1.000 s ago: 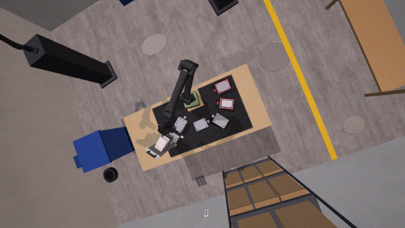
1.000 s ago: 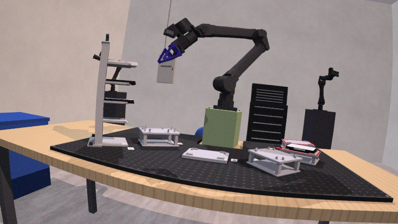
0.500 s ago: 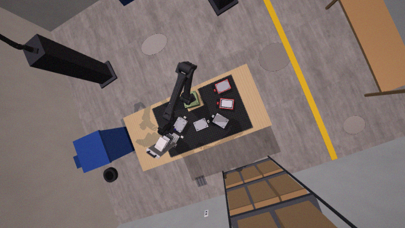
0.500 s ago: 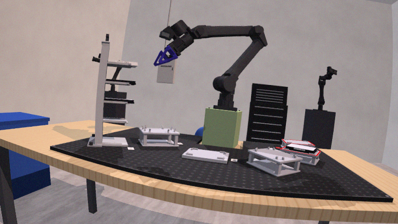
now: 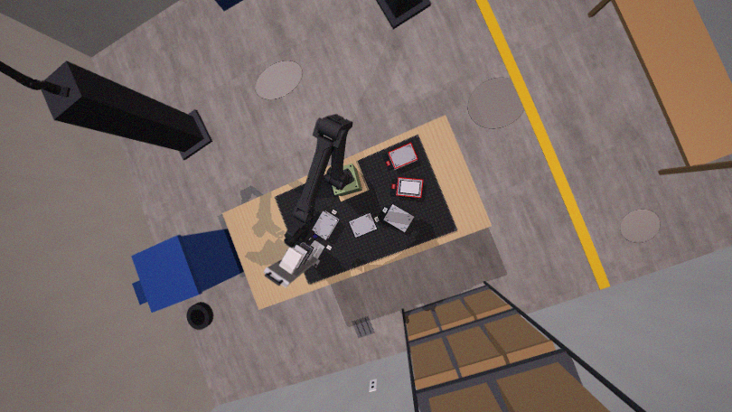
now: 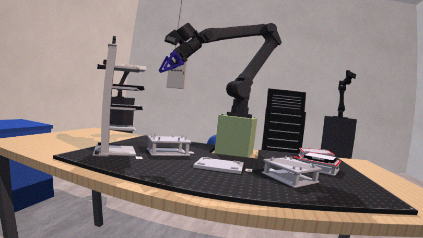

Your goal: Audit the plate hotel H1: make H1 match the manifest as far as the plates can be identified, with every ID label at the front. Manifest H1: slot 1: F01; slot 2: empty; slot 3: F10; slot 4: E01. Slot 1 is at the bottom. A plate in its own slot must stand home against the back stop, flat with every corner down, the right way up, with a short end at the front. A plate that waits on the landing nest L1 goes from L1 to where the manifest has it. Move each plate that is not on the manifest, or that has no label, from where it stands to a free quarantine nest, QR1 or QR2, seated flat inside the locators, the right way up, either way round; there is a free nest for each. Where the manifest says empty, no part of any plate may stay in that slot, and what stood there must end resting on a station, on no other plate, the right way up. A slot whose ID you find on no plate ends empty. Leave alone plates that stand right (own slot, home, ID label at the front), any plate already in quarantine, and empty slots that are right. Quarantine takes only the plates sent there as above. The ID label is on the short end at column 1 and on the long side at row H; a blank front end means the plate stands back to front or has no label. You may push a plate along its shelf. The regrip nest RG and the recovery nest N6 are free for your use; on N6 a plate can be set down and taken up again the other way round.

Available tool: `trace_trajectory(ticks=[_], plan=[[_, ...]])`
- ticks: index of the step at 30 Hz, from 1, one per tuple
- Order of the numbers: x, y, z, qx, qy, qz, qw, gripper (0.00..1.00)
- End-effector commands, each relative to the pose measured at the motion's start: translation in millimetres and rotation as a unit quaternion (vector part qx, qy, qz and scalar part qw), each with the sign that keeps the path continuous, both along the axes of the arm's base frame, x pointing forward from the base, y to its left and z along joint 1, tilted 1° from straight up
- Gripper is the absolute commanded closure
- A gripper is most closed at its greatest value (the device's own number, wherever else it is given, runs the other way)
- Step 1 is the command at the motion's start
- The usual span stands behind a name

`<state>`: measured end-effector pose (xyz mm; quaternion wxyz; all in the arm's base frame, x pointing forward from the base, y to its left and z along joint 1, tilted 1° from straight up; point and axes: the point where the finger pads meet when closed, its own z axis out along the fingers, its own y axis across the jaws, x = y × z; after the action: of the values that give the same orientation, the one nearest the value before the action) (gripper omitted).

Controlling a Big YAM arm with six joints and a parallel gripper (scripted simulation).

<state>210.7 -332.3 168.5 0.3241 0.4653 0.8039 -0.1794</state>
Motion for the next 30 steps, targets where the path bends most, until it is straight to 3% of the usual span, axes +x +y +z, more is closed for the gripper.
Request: trace_trajectory(ticks=[1,9,10,13,14,30], plan=[[13.8,-29.5,44.0,-0.045,-0.025,0.000,0.999,0.00],[19.5,-39.0,36.9,-0.045,-0.025,0.000,0.999,0.00],[15.7,-26.3,22.2,-0.029,-0.018,0.000,0.999,0.00],[19.8,-38.8,36.9,-0.045,-0.025,0.001,0.999,0.00],[15.7,-26.3,22.2,-0.029,-0.018,0.000,0.999,0.00],[15.7,-26.3,22.2,-0.029,-0.018,0.000,0.999,0.00]])
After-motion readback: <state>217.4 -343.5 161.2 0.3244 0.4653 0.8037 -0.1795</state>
